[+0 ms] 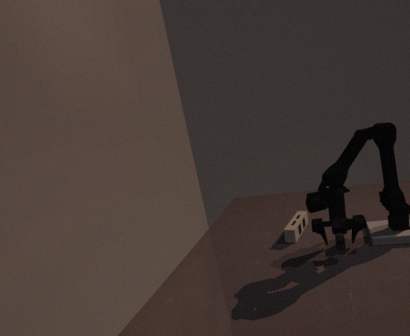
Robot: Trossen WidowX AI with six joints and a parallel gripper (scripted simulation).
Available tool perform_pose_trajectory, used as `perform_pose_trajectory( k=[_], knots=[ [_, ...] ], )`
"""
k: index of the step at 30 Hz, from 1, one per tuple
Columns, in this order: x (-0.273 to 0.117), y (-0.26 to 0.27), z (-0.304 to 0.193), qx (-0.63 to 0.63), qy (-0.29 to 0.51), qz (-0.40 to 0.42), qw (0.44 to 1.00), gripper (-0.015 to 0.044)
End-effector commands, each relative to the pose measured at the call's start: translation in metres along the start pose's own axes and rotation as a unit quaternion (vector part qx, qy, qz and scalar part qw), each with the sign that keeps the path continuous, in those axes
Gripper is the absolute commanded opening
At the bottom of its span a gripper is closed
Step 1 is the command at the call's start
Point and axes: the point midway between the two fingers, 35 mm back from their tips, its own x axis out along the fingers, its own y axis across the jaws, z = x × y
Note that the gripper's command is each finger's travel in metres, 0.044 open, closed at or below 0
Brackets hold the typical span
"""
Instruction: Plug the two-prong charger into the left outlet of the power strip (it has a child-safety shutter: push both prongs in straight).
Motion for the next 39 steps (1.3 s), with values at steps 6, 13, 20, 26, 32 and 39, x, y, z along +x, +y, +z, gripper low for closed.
perform_pose_trajectory(
  k=[6, 13, 20, 26, 32, 39],
  knots=[
    [0.002, 0.001, 0.0, 0.0, 0.0, 0.001, 1.0, 0.0335],
    [0.002, 0.001, 0.0, 0.0, 0.0, 0.001, 1.0, 0.0151],
    [0.002, 0.001, 0.0, 0.0, 0.0, 0.001, 1.0, 0.0105],
    [-0.012, -0.001, -0.001, -0.001, 0.001, 0.001, 1.0, 0.0],
    [-0.039, 0.0, -0.004, -0.002, 0.003, 0.002, 1.0, 0.0],
    [-0.051, -0.001, -0.006, 0.008, 0.003, 0.003, 1.0, 0.0]
  ],
)
